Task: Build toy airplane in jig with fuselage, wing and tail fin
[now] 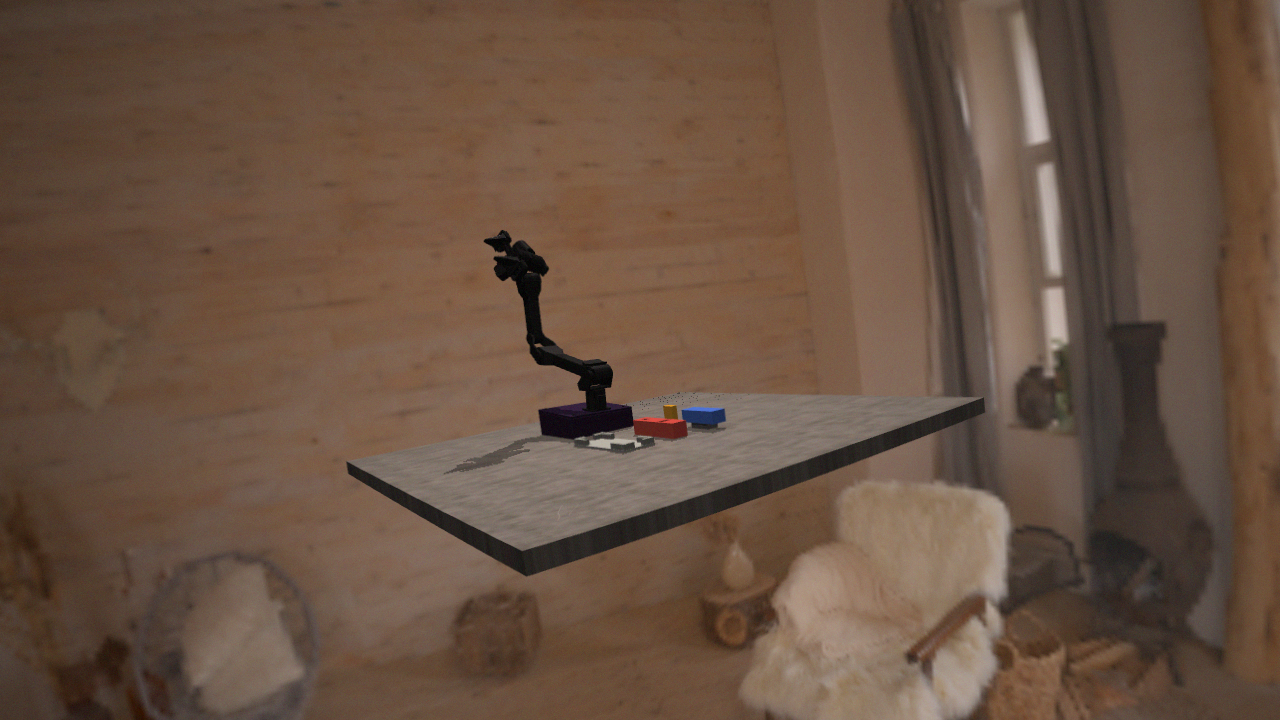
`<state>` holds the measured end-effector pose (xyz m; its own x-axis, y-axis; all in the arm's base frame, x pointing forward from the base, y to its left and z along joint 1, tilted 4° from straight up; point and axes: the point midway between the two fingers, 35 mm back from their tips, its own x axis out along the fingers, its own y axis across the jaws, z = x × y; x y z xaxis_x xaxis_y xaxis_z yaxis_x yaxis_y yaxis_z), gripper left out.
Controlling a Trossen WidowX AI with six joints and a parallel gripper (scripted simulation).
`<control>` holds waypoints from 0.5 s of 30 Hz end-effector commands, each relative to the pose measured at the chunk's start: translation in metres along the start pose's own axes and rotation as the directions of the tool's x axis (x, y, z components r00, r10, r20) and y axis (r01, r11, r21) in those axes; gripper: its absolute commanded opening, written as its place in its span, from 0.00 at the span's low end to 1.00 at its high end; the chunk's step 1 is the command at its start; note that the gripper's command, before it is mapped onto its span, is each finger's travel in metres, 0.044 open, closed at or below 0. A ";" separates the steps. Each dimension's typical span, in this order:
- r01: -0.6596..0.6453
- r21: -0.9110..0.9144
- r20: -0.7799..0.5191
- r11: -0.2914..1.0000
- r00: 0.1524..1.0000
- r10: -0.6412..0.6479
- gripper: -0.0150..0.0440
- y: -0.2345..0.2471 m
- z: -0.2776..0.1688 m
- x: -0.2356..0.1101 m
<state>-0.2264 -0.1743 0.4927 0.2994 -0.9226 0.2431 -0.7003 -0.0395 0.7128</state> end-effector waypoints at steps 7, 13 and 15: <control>0.024 -0.296 -0.110 0.955 0.992 -0.059 1.00 -0.030 -0.075 0.015; 0.015 -0.567 -0.202 0.824 0.967 -0.156 1.00 -0.075 -0.142 0.025; 0.000 -0.665 -0.231 0.747 0.951 -0.206 1.00 -0.097 -0.166 0.027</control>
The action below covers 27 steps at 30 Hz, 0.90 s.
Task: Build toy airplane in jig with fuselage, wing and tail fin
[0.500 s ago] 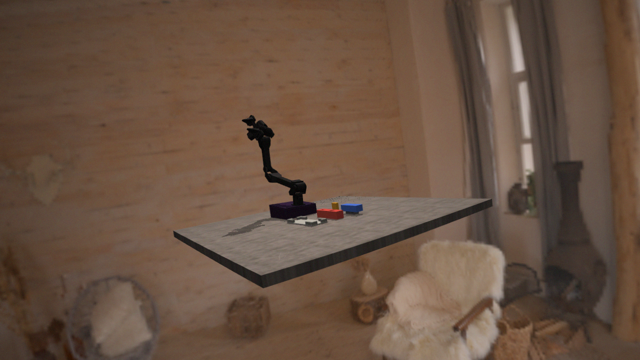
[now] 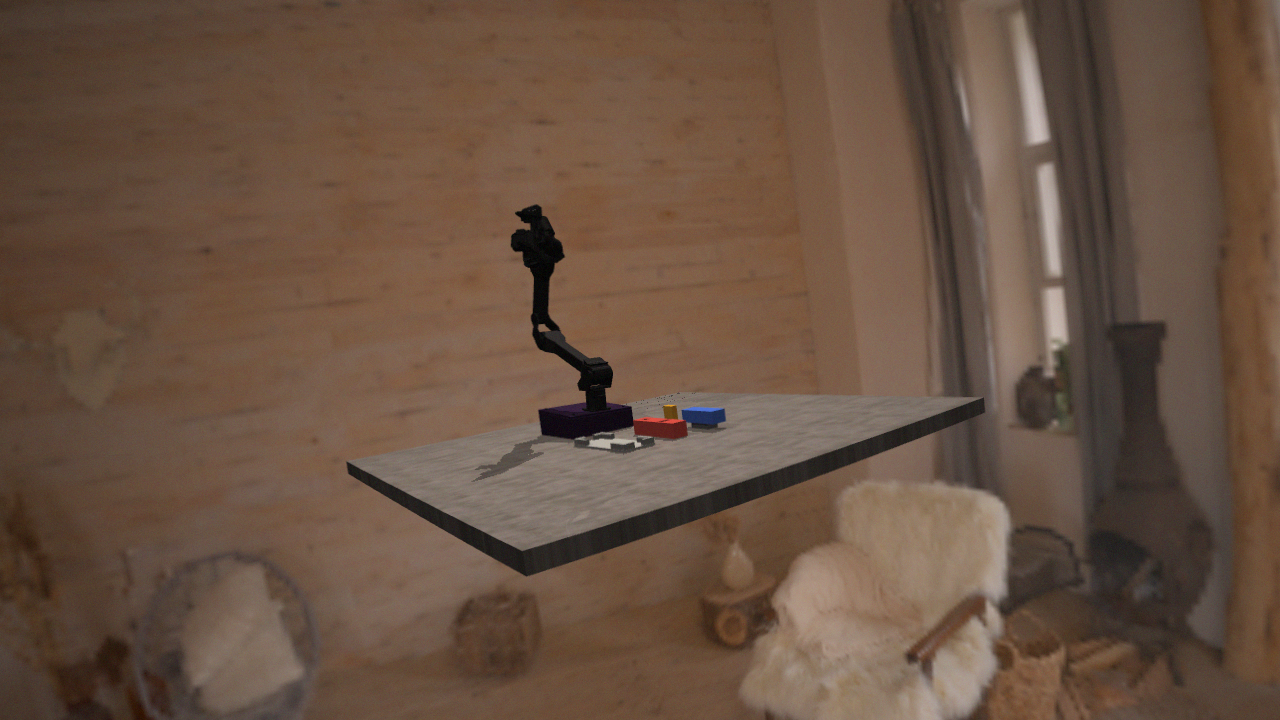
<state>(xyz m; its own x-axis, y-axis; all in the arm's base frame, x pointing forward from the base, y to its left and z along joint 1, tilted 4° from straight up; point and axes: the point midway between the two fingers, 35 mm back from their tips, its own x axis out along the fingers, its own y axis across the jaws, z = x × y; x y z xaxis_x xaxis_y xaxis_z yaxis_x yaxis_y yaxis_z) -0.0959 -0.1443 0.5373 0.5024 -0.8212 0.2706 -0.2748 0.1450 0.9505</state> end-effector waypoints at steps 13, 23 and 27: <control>-0.058 -0.805 -0.348 0.590 0.852 -0.391 1.00 -0.117 -0.231 0.059; -0.355 -0.914 -0.371 0.195 0.541 -0.755 1.00 -0.257 -0.323 0.046; -0.501 -0.860 -0.313 0.097 0.369 -0.875 1.00 -0.317 -0.341 0.027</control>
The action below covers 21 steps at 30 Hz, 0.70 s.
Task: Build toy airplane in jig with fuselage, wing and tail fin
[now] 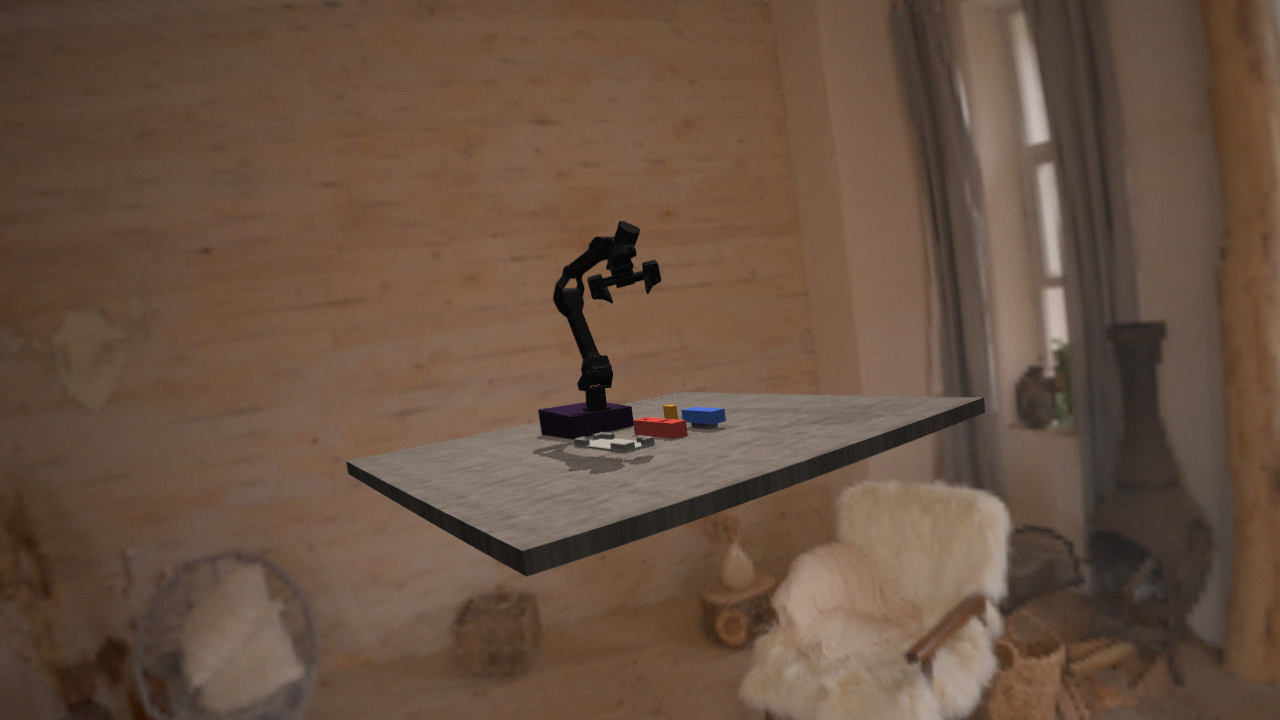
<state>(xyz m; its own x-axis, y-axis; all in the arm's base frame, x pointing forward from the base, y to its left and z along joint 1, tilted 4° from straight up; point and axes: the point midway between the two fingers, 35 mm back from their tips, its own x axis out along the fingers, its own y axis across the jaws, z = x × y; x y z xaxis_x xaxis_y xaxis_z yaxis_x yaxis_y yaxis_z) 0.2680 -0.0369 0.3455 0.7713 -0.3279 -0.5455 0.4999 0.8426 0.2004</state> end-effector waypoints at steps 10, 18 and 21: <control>-0.282 -0.406 -0.701 0.869 0.706 -0.099 1.00 0.012 -0.182 0.098; -0.366 -0.403 -0.796 0.839 0.593 -0.124 1.00 0.008 -0.215 0.102; -0.366 -0.403 -0.796 0.839 0.593 -0.124 1.00 0.008 -0.217 0.103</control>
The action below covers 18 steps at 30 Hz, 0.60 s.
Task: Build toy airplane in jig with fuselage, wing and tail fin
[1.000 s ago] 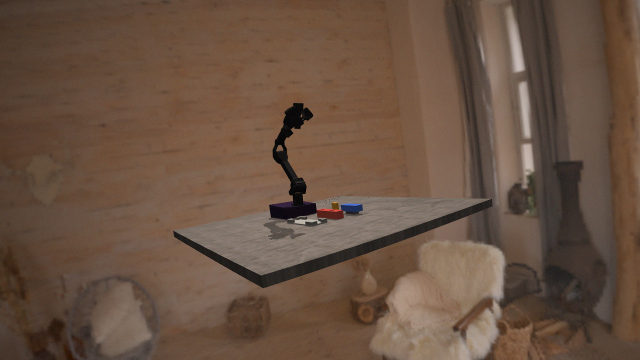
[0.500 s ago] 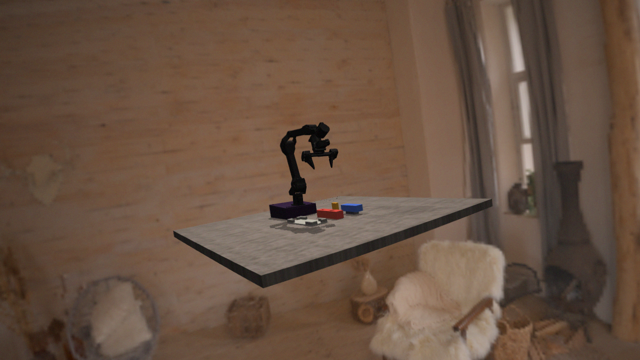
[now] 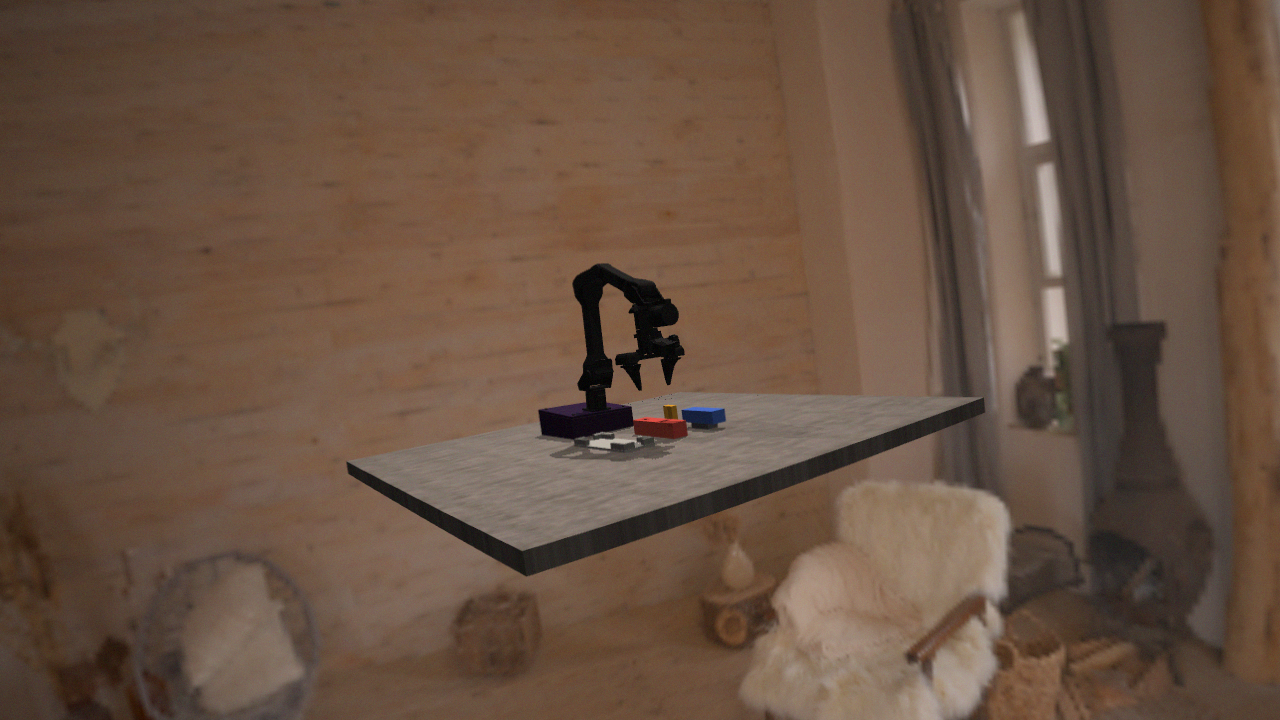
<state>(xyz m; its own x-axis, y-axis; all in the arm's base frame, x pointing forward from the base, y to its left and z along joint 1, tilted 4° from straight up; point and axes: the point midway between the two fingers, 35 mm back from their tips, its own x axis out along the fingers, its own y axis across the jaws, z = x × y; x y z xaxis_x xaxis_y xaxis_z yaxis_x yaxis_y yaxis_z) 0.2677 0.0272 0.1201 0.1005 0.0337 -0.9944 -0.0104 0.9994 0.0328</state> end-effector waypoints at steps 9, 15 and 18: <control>-0.008 -0.010 -0.019 1.000 1.000 0.008 1.00 0.002 -0.004 0.057; -0.008 -0.010 -0.019 1.000 1.000 0.008 1.00 0.002 -0.004 0.072; -0.008 -0.010 -0.019 1.000 1.000 0.008 1.00 0.002 -0.004 0.072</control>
<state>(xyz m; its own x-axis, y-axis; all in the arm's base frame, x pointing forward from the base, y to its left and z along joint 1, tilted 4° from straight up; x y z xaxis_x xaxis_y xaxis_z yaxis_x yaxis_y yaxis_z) 0.2728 0.0308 0.0539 0.0926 0.0389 -0.9949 -0.0217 0.9991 0.0371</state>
